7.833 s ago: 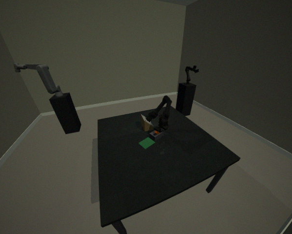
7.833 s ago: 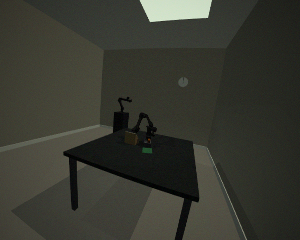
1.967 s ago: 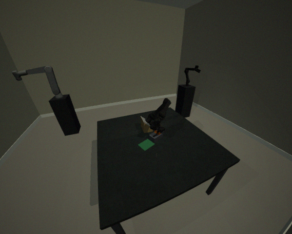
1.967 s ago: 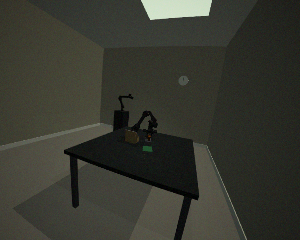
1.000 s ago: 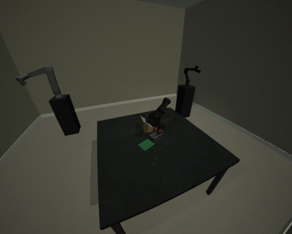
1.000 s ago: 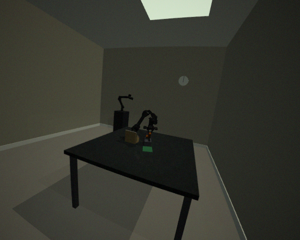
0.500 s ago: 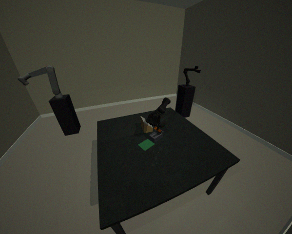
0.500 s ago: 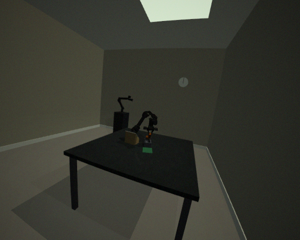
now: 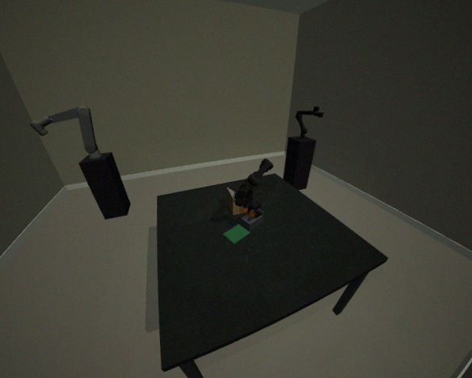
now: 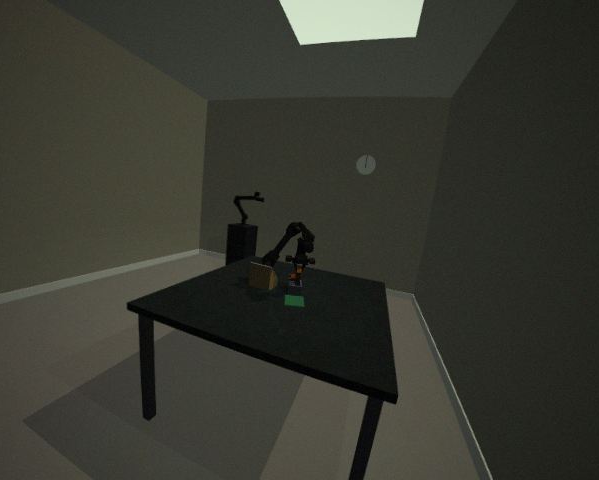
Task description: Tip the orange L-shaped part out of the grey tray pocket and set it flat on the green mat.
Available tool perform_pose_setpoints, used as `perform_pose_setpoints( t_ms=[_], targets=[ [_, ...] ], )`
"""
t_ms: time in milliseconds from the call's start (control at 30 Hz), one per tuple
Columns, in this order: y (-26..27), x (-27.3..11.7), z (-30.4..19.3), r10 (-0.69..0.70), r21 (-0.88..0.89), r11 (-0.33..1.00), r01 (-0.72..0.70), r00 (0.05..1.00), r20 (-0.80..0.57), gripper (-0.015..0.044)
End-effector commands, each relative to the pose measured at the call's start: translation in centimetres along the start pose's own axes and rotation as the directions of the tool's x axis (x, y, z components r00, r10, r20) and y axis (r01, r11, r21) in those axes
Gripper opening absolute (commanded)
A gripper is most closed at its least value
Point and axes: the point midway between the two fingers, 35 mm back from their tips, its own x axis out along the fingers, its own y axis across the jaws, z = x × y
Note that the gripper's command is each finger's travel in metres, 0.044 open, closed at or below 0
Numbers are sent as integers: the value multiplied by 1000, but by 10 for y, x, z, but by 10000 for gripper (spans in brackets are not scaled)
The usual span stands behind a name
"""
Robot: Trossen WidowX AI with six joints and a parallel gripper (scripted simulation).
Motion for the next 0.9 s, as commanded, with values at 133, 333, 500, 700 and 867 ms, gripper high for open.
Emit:
perform_pose_setpoints(
  t_ms=[133,333,500,700,867],
  targets=[
    [-3,1,31,-3,-3,1000,3,1000,2,0],
    [-5,0,53,-3,-3,1000,3,1000,3,0],
    [-7,0,71,-3,-3,1000,3,1000,4,0],
    [-10,0,94,-3,-4,1000,3,1000,5,0],
    [-12,0,104,-3,-4,1000,3,1000,6,0]
  ],
)
